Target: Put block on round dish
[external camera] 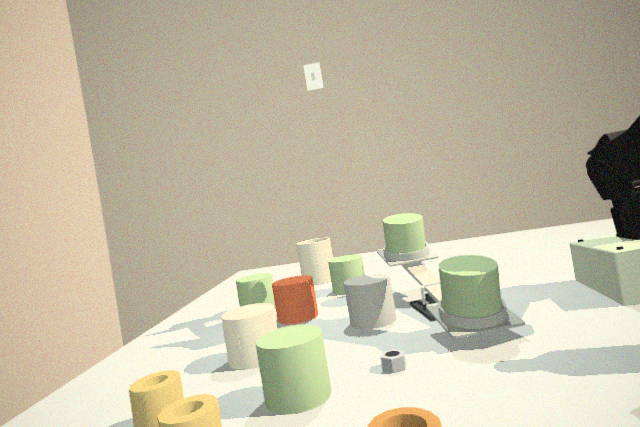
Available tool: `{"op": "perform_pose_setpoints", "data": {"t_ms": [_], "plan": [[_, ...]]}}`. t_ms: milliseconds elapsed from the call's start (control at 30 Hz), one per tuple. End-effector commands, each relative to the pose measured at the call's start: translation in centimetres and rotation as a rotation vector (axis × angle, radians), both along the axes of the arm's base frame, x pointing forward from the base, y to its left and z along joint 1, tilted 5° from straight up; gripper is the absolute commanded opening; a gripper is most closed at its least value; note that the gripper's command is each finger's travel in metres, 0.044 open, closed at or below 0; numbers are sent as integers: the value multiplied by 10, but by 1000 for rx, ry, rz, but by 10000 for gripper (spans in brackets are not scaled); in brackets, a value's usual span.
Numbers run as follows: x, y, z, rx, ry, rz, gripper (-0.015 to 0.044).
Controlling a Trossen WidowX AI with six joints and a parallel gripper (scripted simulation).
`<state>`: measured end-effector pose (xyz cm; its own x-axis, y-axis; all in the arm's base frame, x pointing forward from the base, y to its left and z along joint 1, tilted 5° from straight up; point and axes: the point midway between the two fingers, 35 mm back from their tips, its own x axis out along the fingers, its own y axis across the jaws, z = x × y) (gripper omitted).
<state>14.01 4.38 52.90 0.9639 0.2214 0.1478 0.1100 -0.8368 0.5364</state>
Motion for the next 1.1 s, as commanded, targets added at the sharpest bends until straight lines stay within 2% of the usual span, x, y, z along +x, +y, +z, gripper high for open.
{"op": "perform_pose_setpoints", "data": {"t_ms": [0, 33, 1067], "plan": [[0, 0, 0, 6, 1, 1, 426], [0, -1, -1, 23, 4, 2, 440], [27, -46, -52, 1056, 238, 83, 440]]}}
